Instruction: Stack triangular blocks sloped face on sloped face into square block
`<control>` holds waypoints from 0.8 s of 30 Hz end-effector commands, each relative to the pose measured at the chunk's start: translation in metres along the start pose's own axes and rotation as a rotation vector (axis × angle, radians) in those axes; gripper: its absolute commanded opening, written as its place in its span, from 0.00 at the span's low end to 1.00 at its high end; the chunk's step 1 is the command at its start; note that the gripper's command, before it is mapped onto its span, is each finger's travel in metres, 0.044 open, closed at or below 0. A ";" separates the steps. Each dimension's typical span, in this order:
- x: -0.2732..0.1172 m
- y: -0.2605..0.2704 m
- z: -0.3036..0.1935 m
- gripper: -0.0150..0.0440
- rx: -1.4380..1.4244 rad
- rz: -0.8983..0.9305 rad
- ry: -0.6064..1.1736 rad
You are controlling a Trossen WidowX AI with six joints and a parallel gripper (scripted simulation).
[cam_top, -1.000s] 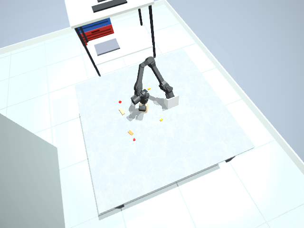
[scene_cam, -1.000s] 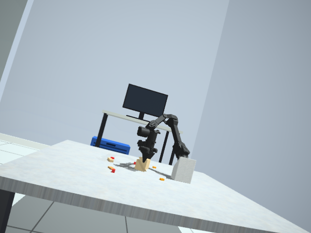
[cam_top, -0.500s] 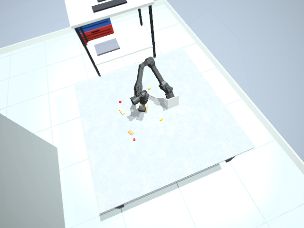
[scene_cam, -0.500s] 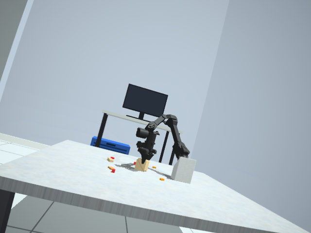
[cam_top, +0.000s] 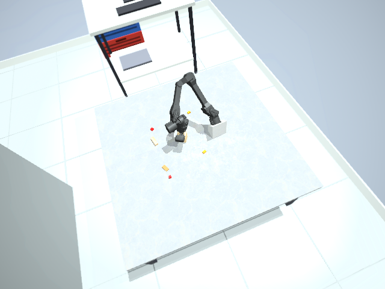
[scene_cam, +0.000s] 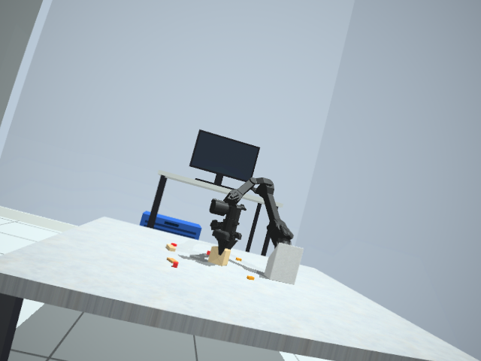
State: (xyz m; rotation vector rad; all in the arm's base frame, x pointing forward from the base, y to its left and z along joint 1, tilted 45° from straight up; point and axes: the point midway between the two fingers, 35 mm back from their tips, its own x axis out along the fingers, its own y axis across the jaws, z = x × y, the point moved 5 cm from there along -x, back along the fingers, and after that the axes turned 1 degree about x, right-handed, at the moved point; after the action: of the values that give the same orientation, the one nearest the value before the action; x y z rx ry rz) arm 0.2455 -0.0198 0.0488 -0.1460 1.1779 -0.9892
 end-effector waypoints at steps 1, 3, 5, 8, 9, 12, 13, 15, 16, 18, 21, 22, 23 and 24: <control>0.000 0.000 0.000 0.25 -0.006 -0.003 -0.003; 0.001 0.000 0.000 0.25 -0.006 -0.003 -0.003; 0.001 0.000 0.000 0.25 -0.006 -0.003 -0.003; 0.001 0.000 0.000 0.25 -0.006 -0.003 -0.003; 0.001 0.000 0.001 0.25 -0.006 -0.003 -0.003; 0.002 0.000 0.001 0.25 -0.007 -0.003 -0.004; 0.002 0.000 0.001 0.25 -0.007 -0.003 -0.004; 0.002 0.000 0.001 0.25 -0.007 -0.003 -0.004; 0.002 0.000 0.001 0.25 -0.004 -0.002 -0.002; 0.001 0.000 0.001 0.25 -0.001 0.000 0.000; 0.002 0.000 0.001 0.25 -0.003 -0.001 -0.001; 0.002 0.000 0.001 0.25 -0.005 -0.002 -0.002; 0.002 0.000 0.001 0.25 -0.007 -0.003 -0.003; 0.002 0.000 0.001 0.25 -0.008 -0.003 -0.003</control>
State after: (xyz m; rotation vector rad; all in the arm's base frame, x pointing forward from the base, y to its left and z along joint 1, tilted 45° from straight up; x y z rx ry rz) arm 0.2460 -0.0211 0.0480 -0.1470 1.1782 -0.9887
